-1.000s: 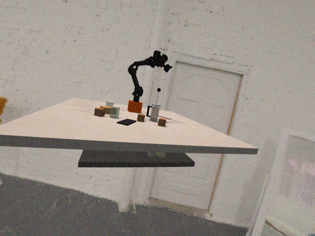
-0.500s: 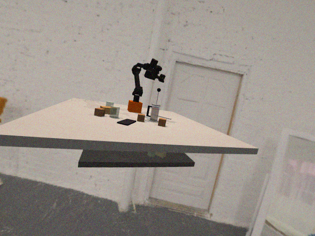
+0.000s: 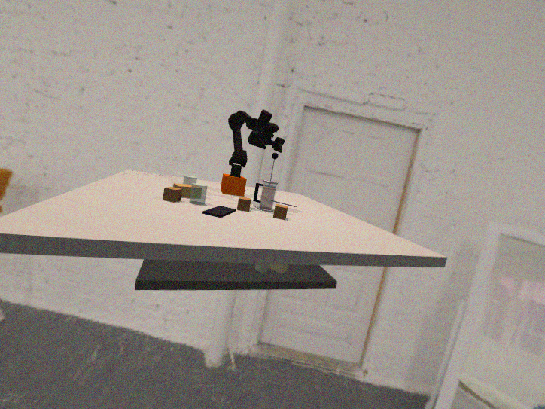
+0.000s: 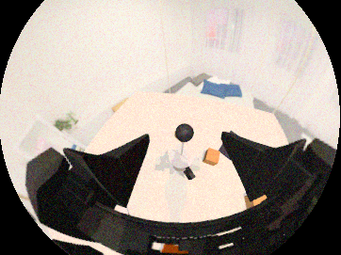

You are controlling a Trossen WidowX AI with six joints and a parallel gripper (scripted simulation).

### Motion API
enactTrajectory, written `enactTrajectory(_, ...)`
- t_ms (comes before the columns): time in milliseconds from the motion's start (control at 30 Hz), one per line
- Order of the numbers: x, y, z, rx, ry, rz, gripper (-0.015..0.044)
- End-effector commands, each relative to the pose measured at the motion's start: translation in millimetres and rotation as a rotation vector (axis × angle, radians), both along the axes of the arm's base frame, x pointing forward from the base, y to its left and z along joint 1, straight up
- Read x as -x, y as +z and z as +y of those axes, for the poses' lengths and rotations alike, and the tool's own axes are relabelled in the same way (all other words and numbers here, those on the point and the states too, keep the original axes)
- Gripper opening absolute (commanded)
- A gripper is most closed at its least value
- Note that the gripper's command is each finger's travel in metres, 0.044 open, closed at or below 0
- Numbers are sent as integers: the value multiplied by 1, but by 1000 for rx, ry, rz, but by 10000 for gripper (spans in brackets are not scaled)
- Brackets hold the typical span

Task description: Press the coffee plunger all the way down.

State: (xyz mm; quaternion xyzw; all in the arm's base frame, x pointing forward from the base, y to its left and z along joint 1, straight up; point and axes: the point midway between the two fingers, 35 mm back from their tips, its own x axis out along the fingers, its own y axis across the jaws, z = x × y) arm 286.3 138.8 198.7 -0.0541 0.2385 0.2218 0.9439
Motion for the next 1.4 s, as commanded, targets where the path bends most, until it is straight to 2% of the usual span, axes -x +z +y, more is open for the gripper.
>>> enactTrajectory(0,-4,-7,1,1,-6,11,440)
enactTrajectory(633,-26,-22,12,0,-7,9,440)
enactTrajectory(1033,-26,-22,12,0,-7,9,125)
enactTrajectory(1367,-26,-23,12,0,-7,9,115)
